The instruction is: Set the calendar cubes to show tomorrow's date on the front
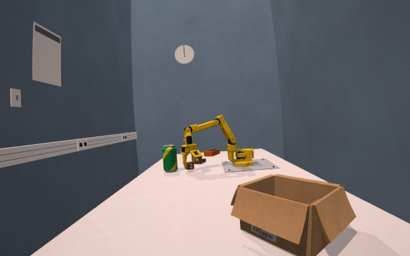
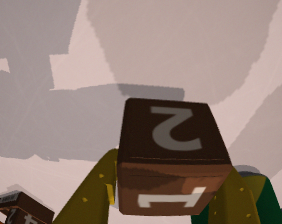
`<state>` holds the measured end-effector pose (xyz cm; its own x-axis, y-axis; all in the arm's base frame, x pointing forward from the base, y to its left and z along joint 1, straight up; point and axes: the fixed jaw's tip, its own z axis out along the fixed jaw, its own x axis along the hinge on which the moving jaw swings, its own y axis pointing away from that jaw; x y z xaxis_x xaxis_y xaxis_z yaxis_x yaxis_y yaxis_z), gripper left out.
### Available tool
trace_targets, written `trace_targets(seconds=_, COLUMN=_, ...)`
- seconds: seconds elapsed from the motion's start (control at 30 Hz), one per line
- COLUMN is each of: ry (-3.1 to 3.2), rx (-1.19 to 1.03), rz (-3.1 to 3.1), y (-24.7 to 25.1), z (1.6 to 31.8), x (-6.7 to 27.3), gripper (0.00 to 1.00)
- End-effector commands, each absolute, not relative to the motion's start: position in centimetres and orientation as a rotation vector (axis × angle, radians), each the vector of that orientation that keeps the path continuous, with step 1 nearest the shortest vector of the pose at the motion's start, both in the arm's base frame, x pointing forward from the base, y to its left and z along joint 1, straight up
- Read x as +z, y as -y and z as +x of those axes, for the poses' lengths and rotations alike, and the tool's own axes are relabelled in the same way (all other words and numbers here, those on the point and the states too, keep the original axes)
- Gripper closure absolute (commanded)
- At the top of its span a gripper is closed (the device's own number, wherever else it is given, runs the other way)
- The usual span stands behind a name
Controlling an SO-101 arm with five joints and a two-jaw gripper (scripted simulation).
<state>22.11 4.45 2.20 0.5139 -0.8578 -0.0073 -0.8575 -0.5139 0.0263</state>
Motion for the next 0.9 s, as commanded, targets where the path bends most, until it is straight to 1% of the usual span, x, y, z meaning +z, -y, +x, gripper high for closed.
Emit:
trace_targets(seconds=0.0, ry=1.549, rx=-0.009, rz=2.728, y=-4.6, z=22.4, x=3.6, gripper=1.00)
trace_targets(seconds=0.37, ry=1.549, rx=-0.009, rz=2.728, y=-4.5, z=22.2, x=5.9, gripper=1.00)
trace_targets(seconds=0.87, ry=1.552, rx=0.002, rz=2.733, y=-4.5, z=22.2, x=6.3, gripper=1.00)
